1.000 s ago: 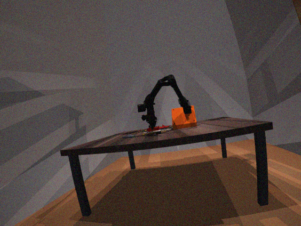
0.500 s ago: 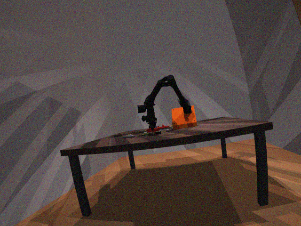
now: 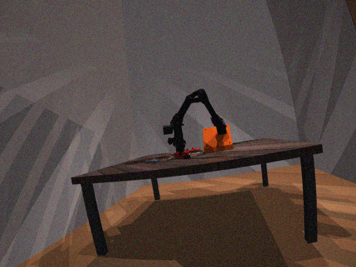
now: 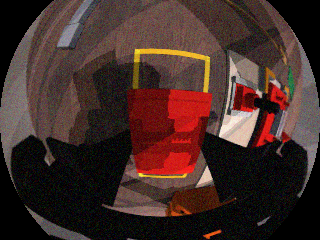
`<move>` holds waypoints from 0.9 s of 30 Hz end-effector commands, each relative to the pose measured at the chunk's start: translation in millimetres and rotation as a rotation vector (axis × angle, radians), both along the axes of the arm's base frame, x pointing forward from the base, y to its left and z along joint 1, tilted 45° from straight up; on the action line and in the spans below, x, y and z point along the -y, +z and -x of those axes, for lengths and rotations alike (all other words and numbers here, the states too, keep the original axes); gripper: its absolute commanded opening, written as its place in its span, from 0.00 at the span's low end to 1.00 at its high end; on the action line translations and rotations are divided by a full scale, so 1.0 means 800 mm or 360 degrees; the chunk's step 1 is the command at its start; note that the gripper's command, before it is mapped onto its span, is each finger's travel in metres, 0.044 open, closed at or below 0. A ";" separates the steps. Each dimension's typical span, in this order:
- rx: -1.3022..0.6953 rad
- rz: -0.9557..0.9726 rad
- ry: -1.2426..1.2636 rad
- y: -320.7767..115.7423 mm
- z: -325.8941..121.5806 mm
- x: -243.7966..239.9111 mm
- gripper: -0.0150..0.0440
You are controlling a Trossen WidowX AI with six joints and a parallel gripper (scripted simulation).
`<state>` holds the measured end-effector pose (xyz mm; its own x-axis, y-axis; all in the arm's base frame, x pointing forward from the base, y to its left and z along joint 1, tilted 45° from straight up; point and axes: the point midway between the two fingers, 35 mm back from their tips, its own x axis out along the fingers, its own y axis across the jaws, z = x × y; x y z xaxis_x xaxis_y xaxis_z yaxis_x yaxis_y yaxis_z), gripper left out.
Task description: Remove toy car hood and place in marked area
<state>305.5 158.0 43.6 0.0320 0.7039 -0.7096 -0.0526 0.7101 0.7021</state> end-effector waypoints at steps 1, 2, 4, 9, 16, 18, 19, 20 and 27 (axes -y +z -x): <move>-0.0015 0.0008 -0.0003 -0.005 0.002 -0.001 0.25; -0.0015 0.0008 -0.0003 -0.005 0.002 -0.001 0.25; -0.0015 0.0008 -0.0003 -0.006 0.002 -0.002 0.25; -0.0001 0.0000 0.0001 -0.002 0.000 -0.002 0.43; -0.0001 0.0000 0.0001 -0.002 0.000 -0.002 0.74; -0.0001 0.0000 0.0001 -0.002 0.000 -0.002 0.83; -0.0001 0.0000 0.0001 -0.002 0.000 -0.002 0.88; -0.0001 0.0000 0.0001 -0.002 0.000 -0.002 0.92; -0.0006 0.0008 0.0006 0.029 -0.002 0.031 1.00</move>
<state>300.6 146.3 48.7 0.0030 0.6959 -0.7182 -0.0391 0.7177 0.6952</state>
